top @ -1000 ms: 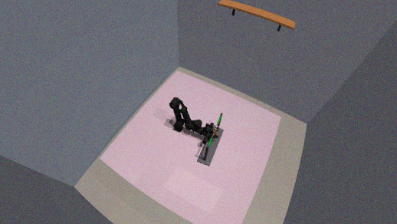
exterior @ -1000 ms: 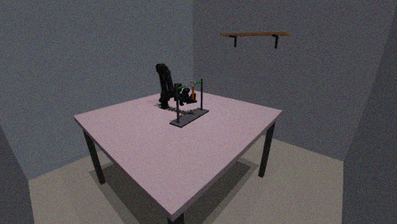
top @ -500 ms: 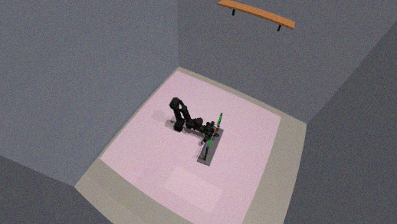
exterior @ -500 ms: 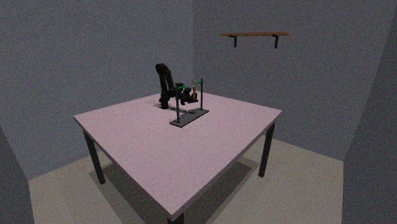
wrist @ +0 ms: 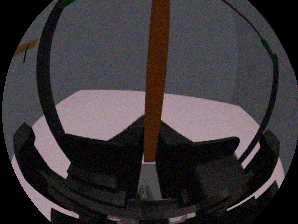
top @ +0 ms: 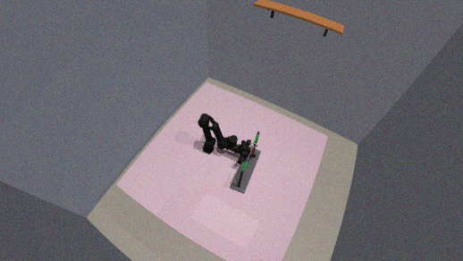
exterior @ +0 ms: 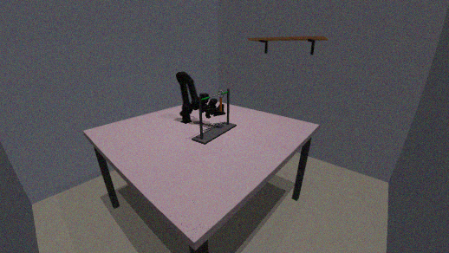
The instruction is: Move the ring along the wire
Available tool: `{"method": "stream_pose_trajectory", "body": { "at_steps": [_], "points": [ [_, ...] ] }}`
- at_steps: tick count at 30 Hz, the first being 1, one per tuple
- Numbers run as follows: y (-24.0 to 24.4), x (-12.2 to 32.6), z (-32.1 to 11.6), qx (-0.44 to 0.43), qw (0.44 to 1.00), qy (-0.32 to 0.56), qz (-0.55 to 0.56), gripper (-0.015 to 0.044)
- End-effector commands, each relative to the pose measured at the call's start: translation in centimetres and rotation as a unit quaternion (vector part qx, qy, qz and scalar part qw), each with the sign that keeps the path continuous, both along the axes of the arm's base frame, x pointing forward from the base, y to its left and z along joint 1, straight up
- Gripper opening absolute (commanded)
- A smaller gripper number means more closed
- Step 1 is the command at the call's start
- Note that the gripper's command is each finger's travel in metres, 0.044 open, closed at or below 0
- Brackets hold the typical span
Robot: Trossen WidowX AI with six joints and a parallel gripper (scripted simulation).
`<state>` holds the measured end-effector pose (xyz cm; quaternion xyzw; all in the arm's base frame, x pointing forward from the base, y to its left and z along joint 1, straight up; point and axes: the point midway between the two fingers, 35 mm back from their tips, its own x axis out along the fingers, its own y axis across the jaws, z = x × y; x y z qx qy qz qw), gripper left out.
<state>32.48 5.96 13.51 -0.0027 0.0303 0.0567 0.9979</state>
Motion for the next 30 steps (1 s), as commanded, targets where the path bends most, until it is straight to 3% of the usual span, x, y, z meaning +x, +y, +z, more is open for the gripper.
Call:
{"method": "stream_pose_trajectory", "body": {
  "at_steps": [1,16,30],
  "points": [
    [0.4,0.0,0.1,0.002,1.0,-0.001,-0.003,-0.015],
    [1.8,-0.2,0.1,0.003,1.0,0.0,-0.003,-0.015],
    [2.3,-1.5,0.1,-0.002,0.999,0.054,-0.003,-0.015]
  ]
}}
